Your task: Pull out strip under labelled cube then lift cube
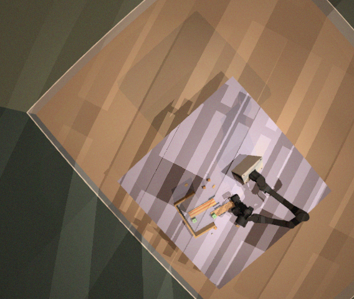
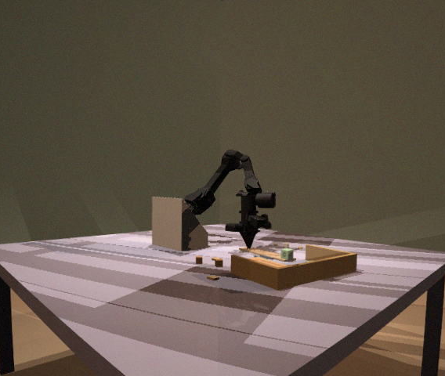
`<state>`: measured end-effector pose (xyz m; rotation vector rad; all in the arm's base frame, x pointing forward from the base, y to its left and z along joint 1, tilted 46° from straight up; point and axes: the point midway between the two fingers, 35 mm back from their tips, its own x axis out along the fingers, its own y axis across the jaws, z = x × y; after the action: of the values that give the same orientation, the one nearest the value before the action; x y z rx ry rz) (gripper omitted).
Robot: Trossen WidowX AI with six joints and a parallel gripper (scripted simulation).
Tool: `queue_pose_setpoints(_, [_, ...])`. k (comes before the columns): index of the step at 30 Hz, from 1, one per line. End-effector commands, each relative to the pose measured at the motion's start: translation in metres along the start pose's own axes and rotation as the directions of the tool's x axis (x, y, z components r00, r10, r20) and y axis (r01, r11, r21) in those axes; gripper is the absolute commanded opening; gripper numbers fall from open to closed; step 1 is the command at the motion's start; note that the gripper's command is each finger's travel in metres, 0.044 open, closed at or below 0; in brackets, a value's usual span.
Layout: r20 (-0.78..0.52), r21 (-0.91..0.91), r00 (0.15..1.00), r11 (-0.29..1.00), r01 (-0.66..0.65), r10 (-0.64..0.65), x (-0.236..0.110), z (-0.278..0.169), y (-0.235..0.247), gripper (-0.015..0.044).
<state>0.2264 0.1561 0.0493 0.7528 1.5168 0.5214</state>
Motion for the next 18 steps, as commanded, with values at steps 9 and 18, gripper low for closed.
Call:
queue_pose_setpoints(9, [-0.035,0.010,0.999,1.000,0.005,-0.005,0.0054,-0.0211,-0.0026,0.0000])
queue_pose_setpoints(18, [-0.035,0.010,0.999,1.000,0.005,-0.005,0.0054,-0.0211,-0.0026,0.0000])
